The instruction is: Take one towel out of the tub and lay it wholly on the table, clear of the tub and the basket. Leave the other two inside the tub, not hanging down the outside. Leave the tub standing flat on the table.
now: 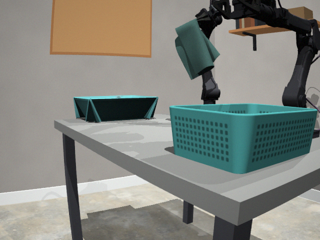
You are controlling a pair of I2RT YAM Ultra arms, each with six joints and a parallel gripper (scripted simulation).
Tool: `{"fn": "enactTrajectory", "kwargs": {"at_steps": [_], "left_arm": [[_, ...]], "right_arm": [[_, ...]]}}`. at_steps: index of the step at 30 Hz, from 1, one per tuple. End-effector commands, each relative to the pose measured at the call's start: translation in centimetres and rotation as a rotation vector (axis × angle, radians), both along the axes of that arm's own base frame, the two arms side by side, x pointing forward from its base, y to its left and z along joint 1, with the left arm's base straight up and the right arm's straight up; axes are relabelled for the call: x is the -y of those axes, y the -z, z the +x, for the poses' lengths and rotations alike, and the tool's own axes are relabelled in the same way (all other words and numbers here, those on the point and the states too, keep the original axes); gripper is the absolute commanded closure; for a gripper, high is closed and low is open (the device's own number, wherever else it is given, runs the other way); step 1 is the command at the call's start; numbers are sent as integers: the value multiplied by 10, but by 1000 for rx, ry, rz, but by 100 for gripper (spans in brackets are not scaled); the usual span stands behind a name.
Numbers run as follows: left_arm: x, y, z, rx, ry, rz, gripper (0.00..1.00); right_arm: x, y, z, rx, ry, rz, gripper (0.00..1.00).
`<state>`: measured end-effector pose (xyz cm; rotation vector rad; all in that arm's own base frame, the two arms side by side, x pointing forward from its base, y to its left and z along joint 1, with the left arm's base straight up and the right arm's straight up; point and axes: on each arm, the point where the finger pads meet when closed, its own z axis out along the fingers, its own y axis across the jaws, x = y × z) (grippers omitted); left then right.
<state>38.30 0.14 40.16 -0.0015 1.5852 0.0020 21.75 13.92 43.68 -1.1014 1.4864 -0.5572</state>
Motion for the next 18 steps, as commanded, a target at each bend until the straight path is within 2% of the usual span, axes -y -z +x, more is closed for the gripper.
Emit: {"fn": "enactTrajectory", "kwargs": {"at_steps": [1, 18], "left_arm": [[0, -6, -1, 14, 2, 0, 0], [0, -6, -1, 14, 2, 0, 0]], "right_arm": [[3, 0, -1, -38, -2, 29, 99], [2, 40, 0, -173, -26, 0, 99]]}}
